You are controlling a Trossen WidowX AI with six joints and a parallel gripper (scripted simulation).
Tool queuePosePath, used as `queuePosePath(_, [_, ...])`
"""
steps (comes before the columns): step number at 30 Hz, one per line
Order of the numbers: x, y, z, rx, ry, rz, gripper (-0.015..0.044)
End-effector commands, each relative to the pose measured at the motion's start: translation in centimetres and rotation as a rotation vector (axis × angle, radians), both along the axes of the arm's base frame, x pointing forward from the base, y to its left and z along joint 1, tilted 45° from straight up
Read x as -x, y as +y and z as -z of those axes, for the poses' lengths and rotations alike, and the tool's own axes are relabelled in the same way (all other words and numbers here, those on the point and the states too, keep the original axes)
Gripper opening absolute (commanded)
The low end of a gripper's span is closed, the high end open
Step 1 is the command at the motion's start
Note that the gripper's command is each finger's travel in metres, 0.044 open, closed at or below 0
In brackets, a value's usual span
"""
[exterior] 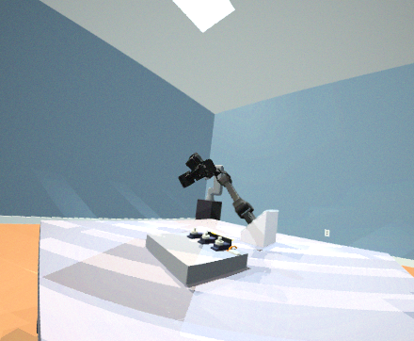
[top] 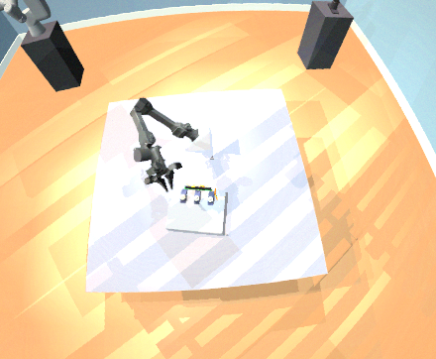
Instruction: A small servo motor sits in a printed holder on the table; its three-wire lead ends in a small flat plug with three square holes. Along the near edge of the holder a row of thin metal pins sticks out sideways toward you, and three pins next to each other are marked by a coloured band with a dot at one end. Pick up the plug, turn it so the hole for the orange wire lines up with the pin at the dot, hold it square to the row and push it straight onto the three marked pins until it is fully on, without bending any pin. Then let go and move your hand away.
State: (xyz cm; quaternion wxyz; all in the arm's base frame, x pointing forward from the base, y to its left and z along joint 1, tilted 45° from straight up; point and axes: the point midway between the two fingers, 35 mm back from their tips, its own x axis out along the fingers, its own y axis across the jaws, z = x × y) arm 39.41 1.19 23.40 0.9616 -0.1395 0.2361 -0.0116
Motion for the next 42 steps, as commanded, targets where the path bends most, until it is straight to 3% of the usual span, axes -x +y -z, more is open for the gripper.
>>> queuePosePath(1, [-1.1, 0.4, 1.8, 0.066, 0.097, -0.009, 0.0115])
queuePosePath(20, [-3.6, 2.1, 11.5, 0.391, 0.565, -0.119, 0.0115])
queuePosePath(42, [-2.8, 3.7, 22.1, 0.807, 1.094, -0.365, 0.0115])
